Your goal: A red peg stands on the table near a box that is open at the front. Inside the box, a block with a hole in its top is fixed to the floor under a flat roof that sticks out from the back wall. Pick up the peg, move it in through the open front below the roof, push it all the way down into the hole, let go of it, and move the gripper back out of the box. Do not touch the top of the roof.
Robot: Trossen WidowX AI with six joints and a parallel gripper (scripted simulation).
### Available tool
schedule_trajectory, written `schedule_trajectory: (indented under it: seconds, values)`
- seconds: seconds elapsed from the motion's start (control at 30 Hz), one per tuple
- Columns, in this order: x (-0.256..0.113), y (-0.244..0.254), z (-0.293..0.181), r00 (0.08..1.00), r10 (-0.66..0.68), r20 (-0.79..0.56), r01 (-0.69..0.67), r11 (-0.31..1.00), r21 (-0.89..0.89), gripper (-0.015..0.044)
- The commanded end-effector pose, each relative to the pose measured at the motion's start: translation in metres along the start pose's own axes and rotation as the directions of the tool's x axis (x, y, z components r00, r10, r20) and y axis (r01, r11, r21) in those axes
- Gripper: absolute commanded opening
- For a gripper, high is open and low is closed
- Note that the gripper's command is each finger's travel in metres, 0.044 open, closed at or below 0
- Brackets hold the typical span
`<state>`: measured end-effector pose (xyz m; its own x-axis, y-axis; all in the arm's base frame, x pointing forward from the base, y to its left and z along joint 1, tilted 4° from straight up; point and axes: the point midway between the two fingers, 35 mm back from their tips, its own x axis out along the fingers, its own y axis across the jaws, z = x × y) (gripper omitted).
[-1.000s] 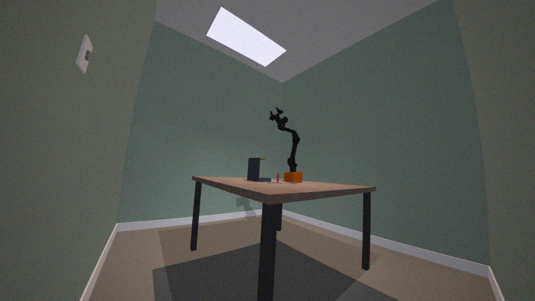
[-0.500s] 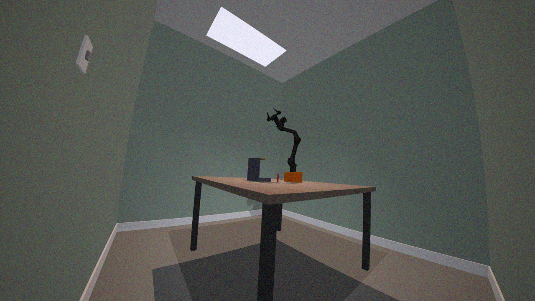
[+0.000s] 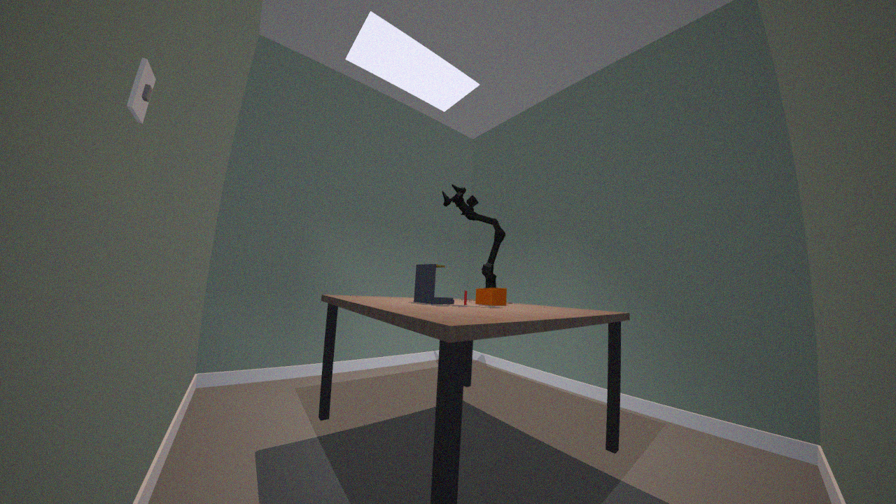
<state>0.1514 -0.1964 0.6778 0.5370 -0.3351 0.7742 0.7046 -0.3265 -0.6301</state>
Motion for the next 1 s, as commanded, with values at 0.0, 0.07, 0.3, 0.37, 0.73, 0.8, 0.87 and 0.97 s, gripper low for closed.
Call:
schedule_trajectory:
  seconds: [0.0, 0.07, 0.3, 0.37, 0.73, 0.8, 0.87, 0.97]
  values:
    - [-0.002, 0.013, 0.004, 0.999, 0.045, -0.006, -0.043, 0.982, 0.183, 0.0440]
    - [-0.003, 0.020, 0.006, 0.998, 0.069, -0.007, -0.064, 0.963, 0.263, 0.0440]
    - [-0.007, 0.045, 0.013, 0.988, 0.153, -0.005, -0.128, 0.842, 0.523, 0.0440]
    - [-0.009, 0.052, 0.016, 0.984, 0.177, -0.002, -0.142, 0.795, 0.590, 0.0440]
    - [-0.021, 0.090, 0.030, 0.950, 0.313, 0.015, -0.165, 0.458, 0.874, 0.0440]
    - [-0.024, 0.097, 0.033, 0.941, 0.337, 0.021, -0.159, 0.387, 0.908, 0.0440]
    - [-0.027, 0.104, 0.036, 0.932, 0.362, 0.026, -0.149, 0.315, 0.937, 0.0440]
    - [-0.032, 0.114, 0.041, 0.917, 0.398, 0.036, -0.128, 0.205, 0.970, 0.0440]
